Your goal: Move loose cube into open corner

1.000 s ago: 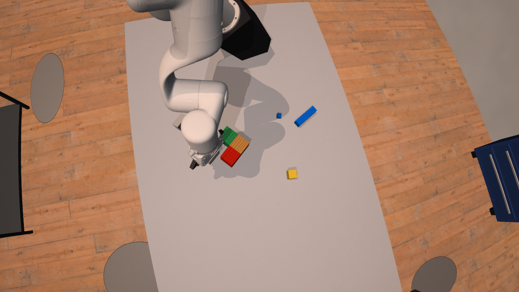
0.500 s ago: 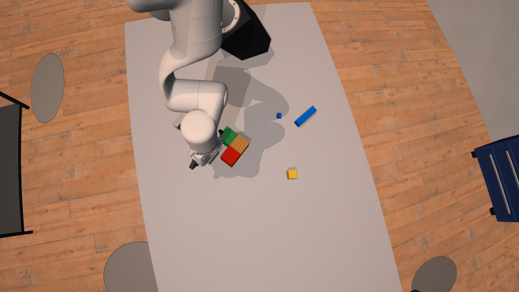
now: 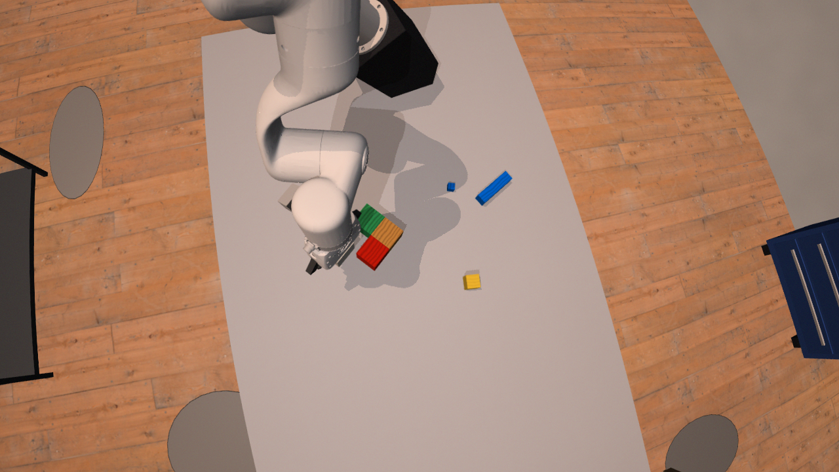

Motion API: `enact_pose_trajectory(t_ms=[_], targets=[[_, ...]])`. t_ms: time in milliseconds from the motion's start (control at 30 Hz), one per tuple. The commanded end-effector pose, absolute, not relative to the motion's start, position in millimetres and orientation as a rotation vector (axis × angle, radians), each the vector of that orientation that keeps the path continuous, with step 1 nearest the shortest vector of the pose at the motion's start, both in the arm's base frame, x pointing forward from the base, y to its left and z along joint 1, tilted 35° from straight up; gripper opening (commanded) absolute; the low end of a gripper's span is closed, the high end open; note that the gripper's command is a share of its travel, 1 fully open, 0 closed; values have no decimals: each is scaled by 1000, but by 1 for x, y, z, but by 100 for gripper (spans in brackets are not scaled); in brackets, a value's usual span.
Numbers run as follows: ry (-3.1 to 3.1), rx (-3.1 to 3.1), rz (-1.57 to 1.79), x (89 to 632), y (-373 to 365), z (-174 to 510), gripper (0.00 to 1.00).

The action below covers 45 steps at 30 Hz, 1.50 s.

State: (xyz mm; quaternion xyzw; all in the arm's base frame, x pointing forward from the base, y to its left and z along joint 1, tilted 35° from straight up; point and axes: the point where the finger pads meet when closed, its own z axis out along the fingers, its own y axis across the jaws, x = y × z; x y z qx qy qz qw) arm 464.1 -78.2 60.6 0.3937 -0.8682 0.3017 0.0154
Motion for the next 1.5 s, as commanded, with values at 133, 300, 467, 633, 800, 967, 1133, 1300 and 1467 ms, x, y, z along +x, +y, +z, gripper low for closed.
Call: enact_pose_trajectory(t_ms=[133,300,467,633,800,967,1133,1300,1467], targets=[[-2703,1227,940,465,-77,61,0],[-2703,1227,940,465,-77,61,0],[-2703,1227,940,465,-77,61,0],[-2703,1227,940,465,-77,61,0],[-2703,1227,940,465,-78,61,0],[-2703,1227,940,466,-78,60,0],[-2703,1227,940,466,-79,59,0],[-2703,1227,940,467,-81,56,0],[-2703,1227,940,468,-83,52,0]])
